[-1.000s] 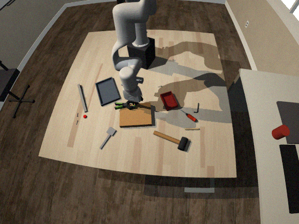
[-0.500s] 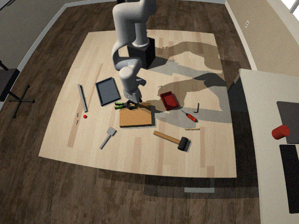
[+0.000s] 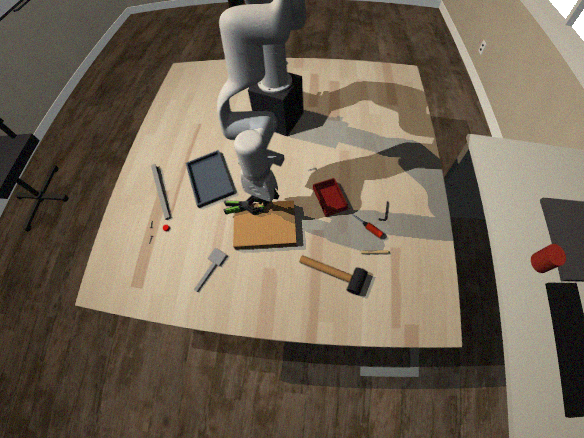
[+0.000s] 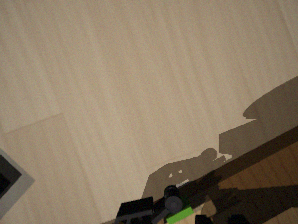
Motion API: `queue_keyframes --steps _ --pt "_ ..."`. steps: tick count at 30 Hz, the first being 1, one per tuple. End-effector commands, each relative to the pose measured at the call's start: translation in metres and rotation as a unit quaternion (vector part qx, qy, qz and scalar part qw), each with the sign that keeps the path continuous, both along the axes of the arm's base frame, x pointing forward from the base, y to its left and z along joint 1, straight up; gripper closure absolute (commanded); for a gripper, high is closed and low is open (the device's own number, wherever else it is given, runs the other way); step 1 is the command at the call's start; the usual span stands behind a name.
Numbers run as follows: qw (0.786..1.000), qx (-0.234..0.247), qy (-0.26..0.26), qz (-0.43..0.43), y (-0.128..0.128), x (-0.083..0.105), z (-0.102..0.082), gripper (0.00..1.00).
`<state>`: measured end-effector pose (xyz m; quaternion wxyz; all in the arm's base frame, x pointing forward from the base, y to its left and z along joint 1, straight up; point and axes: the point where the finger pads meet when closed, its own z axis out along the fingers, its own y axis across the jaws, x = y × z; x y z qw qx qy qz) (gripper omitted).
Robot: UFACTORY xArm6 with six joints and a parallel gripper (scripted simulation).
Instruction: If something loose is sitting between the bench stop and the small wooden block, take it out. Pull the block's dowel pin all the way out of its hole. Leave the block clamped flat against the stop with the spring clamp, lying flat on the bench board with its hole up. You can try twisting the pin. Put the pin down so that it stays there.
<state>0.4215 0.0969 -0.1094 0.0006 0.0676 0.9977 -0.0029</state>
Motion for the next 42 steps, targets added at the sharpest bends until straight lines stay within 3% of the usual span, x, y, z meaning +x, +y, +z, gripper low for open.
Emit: queue_keyframes --steps 1,19,34,42 --pt "1.000 0.003 -0.001 0.021 0.0003 0.0019 0.0014 1.00" --pt "0.982 0.003 -0.001 0.187 0.0003 0.0019 0.0017 1.00" --pt "0.948 0.002 -0.001 0.320 0.0003 0.0019 0.0020 1.00" --pt "0.917 0.002 0.000 0.399 0.0003 0.0019 0.0021 1.00"
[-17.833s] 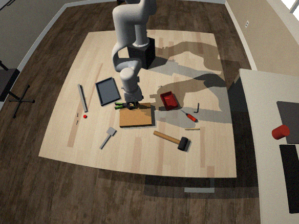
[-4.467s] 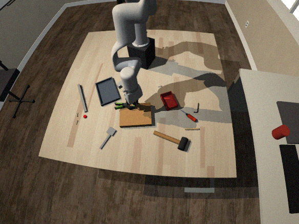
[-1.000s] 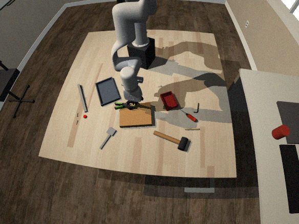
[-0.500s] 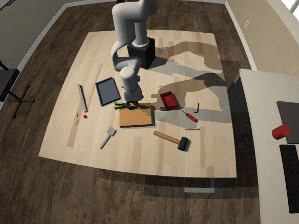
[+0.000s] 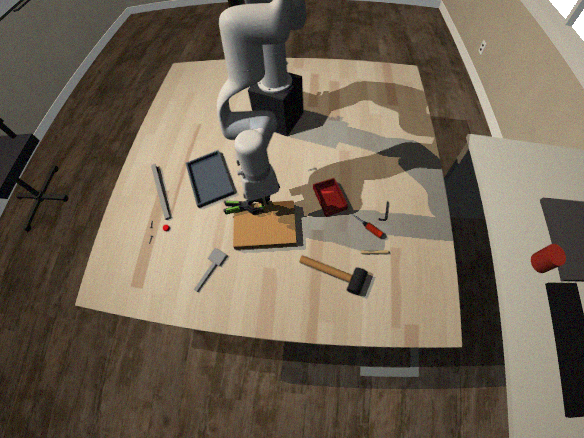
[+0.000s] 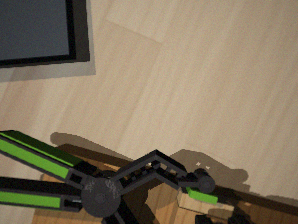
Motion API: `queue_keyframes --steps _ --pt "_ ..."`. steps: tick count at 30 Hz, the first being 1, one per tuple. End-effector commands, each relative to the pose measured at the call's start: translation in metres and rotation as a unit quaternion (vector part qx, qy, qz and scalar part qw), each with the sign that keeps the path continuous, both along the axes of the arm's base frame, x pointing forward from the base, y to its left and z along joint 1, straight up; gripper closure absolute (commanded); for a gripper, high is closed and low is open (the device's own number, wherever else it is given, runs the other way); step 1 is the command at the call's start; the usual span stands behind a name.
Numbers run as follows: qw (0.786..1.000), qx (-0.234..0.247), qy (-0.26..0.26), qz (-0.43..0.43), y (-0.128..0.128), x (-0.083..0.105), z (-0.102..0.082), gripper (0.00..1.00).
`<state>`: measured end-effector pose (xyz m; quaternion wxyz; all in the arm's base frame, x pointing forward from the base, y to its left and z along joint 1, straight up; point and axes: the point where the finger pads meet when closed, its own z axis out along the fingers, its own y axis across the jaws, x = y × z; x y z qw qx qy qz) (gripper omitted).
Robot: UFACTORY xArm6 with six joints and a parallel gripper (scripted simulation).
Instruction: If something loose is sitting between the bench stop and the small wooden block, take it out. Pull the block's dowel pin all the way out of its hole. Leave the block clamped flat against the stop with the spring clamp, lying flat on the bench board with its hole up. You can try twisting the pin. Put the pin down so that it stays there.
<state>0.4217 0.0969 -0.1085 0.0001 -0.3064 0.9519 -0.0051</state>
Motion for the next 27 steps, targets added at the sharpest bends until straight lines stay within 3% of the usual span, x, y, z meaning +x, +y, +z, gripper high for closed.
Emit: queue_keyframes --steps 1,19,27 --pt "0.999 0.005 0.000 0.041 0.0004 0.0016 0.0013 1.00" --pt "0.978 0.004 0.001 0.209 0.0004 0.0016 0.0019 1.00" --pt "0.988 0.005 0.000 0.152 0.0003 0.0016 0.0023 1.00"
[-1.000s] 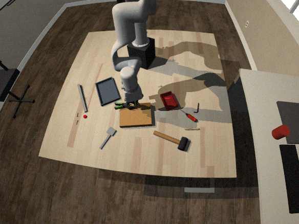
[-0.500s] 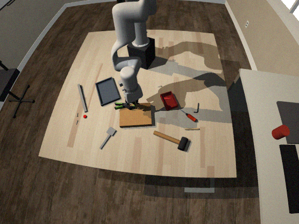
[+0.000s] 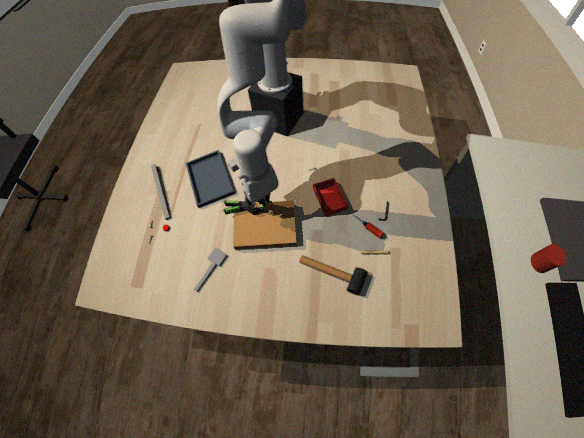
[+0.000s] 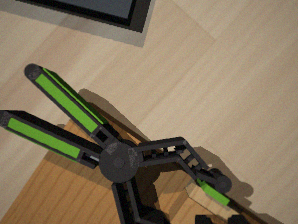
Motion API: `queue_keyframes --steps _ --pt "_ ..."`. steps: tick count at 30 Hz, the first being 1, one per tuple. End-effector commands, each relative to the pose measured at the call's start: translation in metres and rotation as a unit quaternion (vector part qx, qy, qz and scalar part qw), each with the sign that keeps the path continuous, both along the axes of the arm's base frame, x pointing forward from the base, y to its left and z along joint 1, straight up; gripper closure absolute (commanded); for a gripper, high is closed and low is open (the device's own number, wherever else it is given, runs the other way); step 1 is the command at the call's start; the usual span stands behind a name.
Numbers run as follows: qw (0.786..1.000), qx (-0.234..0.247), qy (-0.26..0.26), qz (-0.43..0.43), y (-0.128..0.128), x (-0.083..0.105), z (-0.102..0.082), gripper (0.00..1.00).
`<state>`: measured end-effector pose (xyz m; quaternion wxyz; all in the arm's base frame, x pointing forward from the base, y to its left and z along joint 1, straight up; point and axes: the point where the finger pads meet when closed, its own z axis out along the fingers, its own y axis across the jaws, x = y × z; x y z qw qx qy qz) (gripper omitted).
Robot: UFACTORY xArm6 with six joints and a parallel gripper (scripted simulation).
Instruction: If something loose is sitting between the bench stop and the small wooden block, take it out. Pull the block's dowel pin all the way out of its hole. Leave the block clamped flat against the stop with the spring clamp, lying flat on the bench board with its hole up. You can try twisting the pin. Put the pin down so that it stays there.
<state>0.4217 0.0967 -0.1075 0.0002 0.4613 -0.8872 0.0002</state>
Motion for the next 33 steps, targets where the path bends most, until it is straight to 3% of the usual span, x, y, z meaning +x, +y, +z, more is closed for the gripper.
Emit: queue_keyframes --steps 1,16,33 --pt "1.000 0.001 -0.002 -0.026 0.0005 0.0017 0.0013 1.00" --pt "0.987 0.001 -0.002 -0.162 0.0005 0.0017 0.0017 1.00" --pt "0.949 0.001 -0.002 -0.315 0.0005 0.0017 0.0020 1.00"
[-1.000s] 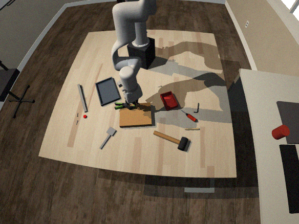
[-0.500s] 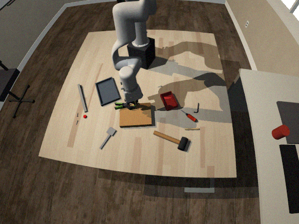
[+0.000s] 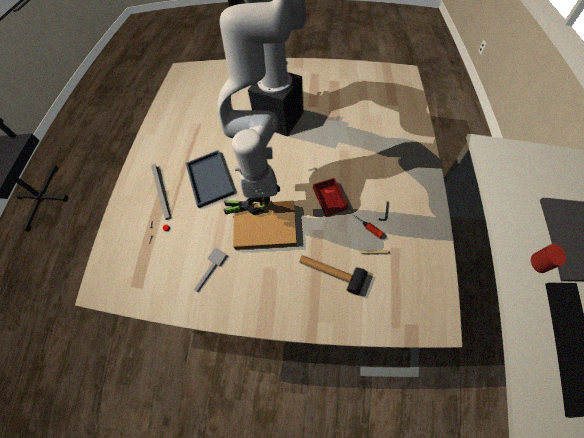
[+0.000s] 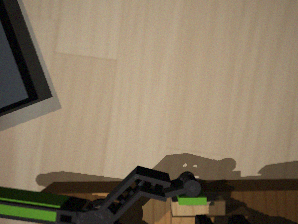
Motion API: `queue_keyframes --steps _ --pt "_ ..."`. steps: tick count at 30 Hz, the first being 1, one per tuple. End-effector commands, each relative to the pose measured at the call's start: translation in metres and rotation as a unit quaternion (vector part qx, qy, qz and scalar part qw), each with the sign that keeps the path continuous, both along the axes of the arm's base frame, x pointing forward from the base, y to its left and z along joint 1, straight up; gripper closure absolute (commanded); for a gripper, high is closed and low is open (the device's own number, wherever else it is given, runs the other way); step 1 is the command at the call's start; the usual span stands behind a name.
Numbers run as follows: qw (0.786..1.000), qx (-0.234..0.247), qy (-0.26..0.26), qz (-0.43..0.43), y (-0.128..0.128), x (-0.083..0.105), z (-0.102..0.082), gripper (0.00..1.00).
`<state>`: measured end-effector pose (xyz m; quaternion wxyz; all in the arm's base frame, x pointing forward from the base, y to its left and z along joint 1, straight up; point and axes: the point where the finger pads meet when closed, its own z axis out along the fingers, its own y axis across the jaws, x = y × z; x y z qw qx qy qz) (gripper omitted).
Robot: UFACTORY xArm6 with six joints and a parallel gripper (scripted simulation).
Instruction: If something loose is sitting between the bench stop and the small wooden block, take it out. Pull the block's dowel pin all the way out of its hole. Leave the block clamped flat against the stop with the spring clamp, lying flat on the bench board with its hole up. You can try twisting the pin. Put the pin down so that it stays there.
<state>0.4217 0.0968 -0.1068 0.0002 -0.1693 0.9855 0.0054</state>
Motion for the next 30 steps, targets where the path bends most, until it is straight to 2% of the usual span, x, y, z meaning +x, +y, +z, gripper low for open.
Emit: queue_keyframes --steps 1,15,17,30 --pt "1.000 -0.005 -0.002 -0.022 0.0005 0.0017 0.0013 1.00" --pt "0.986 -0.005 -0.002 -0.167 0.0005 0.0017 0.0016 1.00" --pt "0.986 -0.005 -0.002 -0.167 0.0005 0.0017 0.0016 1.00" --pt "0.955 -0.004 -0.001 -0.298 0.0004 0.0017 0.0019 1.00"
